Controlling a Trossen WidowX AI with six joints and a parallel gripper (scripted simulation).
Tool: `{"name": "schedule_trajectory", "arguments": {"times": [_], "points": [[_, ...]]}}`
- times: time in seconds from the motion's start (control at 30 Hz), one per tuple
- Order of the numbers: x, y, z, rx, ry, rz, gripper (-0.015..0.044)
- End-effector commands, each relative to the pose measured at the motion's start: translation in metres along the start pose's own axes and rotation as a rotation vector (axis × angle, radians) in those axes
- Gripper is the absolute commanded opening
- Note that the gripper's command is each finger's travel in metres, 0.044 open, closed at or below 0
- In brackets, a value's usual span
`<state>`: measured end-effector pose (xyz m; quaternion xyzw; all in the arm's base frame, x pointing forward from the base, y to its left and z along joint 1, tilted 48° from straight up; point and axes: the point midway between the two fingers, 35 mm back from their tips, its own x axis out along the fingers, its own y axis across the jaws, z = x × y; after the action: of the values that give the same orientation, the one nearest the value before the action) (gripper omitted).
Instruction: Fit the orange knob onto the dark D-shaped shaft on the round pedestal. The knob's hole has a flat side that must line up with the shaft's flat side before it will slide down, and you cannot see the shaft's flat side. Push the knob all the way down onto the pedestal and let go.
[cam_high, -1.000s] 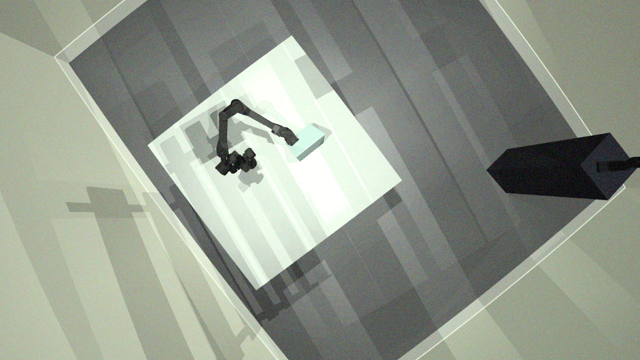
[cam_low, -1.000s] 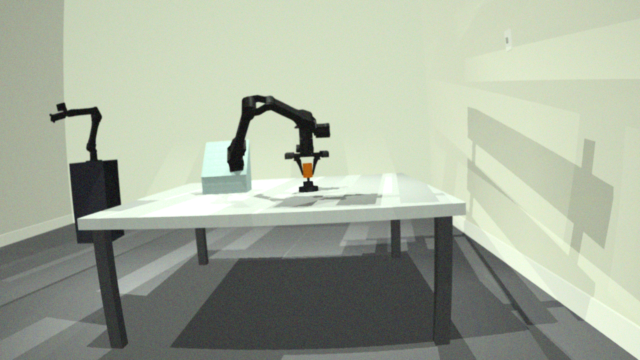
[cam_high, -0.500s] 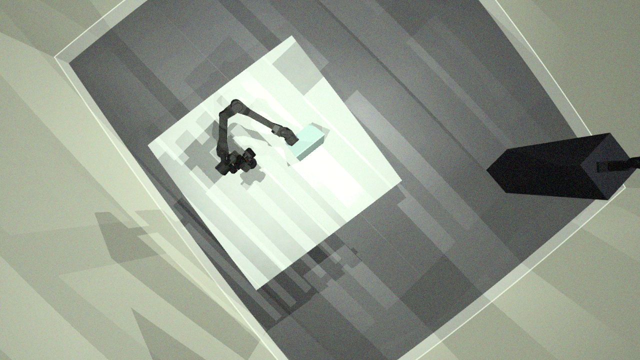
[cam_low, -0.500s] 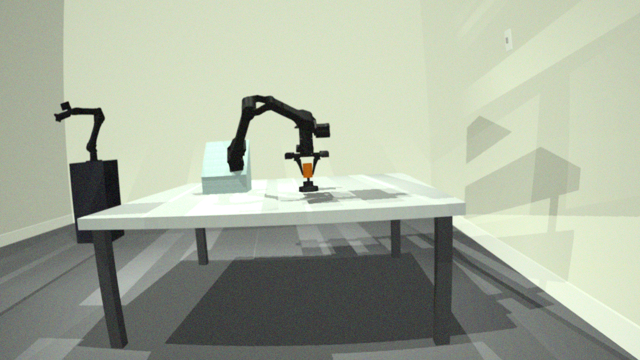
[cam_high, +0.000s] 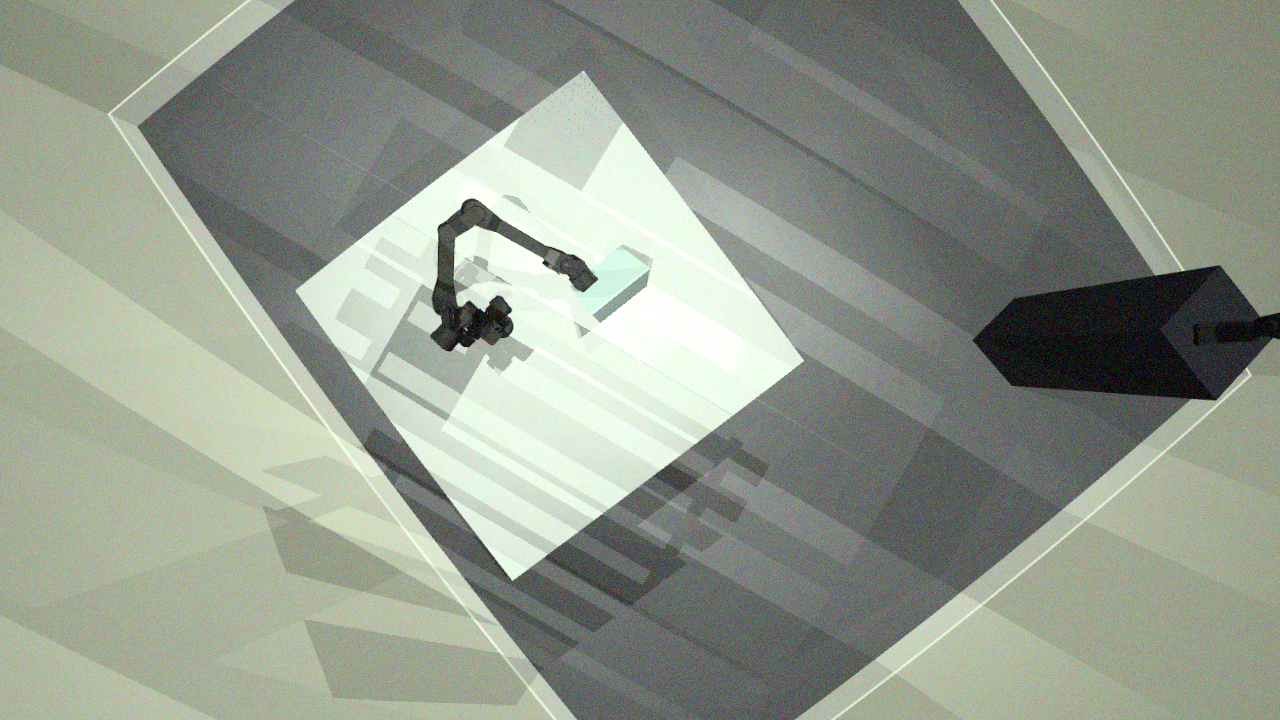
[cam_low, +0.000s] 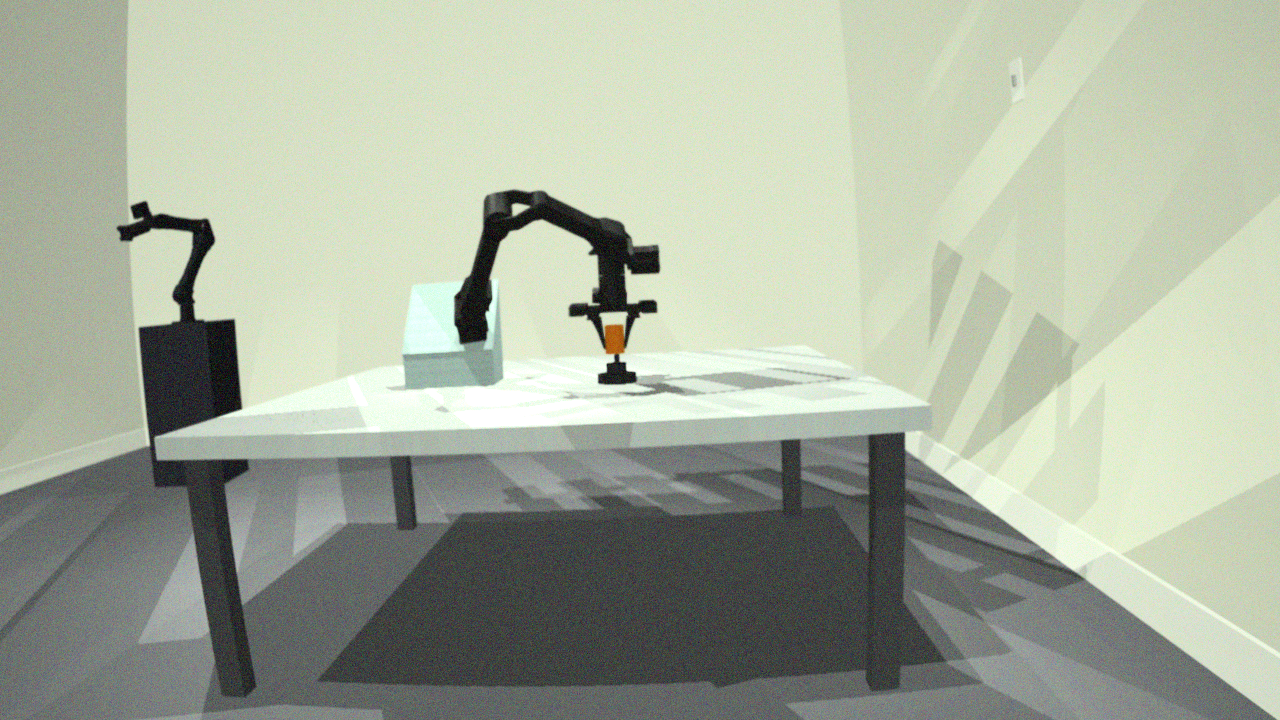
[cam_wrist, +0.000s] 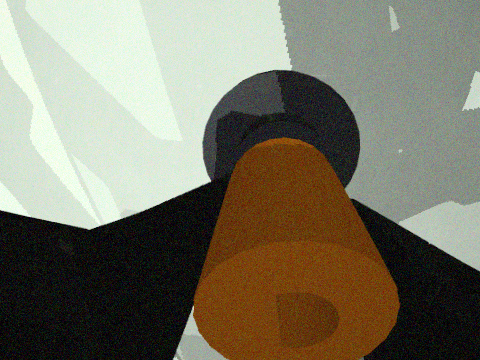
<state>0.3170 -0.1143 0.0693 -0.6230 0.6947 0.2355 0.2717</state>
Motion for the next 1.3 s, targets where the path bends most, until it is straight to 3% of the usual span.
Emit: {"name": "schedule_trajectory", "arguments": {"times": [0.0,1.27], "points": [[-0.0025,0.0002,0.002,-0.031,0.001,-0.006,0.0],[0.0007,-0.0011,0.001,-0.031,0.001,-0.006,0.0]]}}
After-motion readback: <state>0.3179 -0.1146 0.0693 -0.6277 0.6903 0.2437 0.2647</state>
